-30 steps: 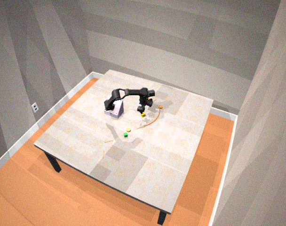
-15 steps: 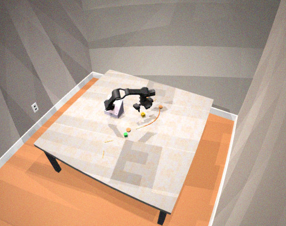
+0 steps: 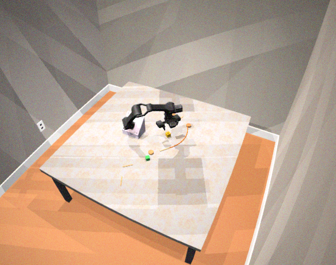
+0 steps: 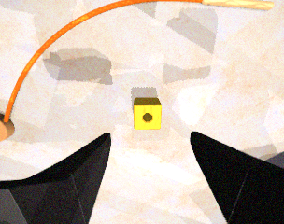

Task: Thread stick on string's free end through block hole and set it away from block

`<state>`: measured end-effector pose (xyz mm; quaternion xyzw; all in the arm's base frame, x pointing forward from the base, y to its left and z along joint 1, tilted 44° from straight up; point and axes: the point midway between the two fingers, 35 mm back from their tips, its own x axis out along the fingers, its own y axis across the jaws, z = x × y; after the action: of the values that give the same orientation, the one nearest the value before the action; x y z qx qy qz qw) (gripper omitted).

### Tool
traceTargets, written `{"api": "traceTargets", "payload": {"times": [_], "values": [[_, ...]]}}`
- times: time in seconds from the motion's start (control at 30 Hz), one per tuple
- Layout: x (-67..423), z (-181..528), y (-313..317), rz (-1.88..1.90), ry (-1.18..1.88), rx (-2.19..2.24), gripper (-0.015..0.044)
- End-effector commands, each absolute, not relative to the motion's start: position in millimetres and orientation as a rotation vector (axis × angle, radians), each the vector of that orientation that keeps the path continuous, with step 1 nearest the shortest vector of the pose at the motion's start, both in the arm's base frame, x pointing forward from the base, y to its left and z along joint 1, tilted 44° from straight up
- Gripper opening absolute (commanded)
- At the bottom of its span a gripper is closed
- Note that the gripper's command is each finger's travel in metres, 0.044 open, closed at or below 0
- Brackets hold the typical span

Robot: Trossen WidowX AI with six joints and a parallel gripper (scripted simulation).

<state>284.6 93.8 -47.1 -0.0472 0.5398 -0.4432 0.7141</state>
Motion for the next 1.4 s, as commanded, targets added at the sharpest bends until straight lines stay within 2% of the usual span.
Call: {"api": "traceTargets", "payload": {"times": [0.0,1.37], "values": [[283.6,-47.6,93.9,-0.988,1.199,-0.098,0.0245],[285.4,-83.0,60.9,-0.989,1.198,-0.099,0.0245]]}}
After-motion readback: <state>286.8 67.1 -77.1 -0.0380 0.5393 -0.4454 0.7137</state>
